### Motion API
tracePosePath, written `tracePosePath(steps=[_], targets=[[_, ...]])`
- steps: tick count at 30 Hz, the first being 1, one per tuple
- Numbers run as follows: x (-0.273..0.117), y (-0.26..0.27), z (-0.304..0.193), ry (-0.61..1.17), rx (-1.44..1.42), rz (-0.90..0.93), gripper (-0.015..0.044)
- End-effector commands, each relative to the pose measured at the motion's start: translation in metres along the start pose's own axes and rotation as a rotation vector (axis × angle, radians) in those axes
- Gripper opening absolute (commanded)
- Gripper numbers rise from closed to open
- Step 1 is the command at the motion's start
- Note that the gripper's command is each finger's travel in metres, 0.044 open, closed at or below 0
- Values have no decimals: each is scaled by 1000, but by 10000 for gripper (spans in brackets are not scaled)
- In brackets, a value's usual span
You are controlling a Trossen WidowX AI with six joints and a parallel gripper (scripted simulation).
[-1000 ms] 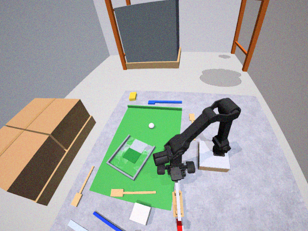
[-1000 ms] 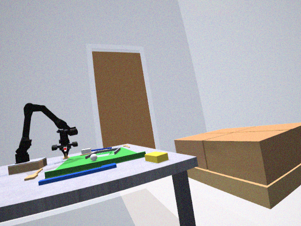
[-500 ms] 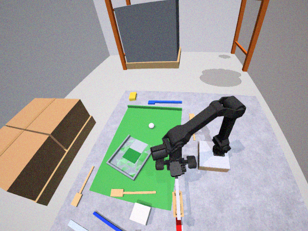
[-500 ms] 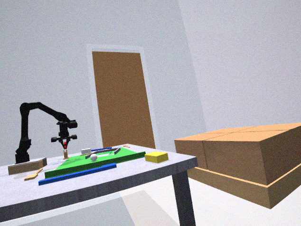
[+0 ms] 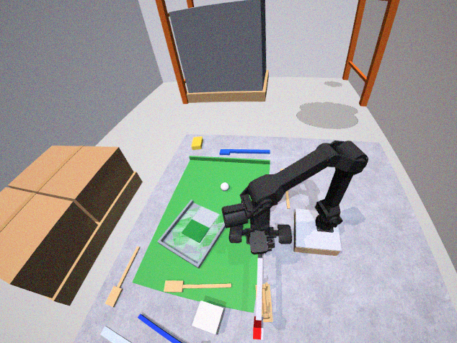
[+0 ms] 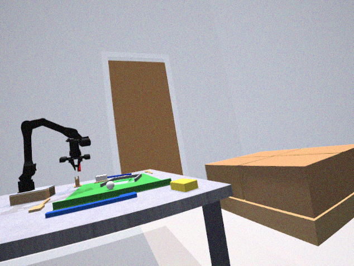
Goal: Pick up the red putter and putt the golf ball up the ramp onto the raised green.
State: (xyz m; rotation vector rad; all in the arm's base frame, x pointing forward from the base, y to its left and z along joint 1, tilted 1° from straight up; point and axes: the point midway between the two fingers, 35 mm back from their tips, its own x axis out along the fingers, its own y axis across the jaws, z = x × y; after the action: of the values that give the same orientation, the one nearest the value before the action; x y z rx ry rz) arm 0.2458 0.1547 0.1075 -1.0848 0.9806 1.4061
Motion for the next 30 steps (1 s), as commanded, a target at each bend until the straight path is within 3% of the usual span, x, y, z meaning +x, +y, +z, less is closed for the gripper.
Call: tracePosePath(steps=[1,30], targets=[[-7,-10,-19,13,127,-22,0],[-56,-24,-171,101,1044,-158,0]])
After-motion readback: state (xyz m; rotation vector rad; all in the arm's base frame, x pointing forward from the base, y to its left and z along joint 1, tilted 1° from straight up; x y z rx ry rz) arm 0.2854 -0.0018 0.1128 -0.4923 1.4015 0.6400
